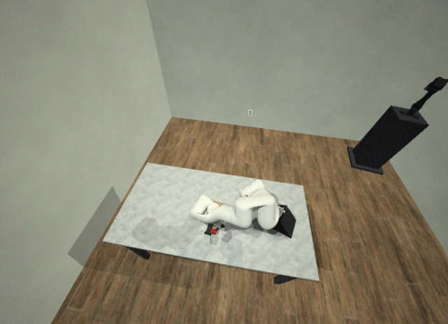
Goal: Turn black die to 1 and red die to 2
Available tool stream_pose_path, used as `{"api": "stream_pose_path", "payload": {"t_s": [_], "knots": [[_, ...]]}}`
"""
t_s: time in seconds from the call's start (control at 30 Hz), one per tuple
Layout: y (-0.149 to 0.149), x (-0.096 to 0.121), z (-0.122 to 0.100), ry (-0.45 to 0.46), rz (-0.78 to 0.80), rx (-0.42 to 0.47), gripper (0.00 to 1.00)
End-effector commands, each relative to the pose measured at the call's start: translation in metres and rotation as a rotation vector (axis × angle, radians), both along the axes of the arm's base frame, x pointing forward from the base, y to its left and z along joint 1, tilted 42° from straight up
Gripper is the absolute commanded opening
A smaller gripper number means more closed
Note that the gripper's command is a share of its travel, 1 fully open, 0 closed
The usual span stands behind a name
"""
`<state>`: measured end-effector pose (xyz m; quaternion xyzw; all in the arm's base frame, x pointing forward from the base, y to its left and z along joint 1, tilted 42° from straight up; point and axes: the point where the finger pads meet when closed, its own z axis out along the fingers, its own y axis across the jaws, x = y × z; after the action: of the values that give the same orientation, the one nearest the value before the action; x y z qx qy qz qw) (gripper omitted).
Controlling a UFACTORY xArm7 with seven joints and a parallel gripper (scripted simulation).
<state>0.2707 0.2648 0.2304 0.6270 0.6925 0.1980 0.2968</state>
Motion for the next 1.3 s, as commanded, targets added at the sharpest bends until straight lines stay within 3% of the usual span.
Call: {"api": "stream_pose_path", "payload": {"t_s": [0.0, 0.57, 1.27], "knots": [[0.001, 0.0, 0.001, -0.001, 0.002, 0.002, 0.47], [0.0, 0.002, -0.002, 0.0, 0.0, 0.001, 0.47], [-0.002, 0.018, -0.02, 0.0, 0.0, 0.001, 0.47]]}}
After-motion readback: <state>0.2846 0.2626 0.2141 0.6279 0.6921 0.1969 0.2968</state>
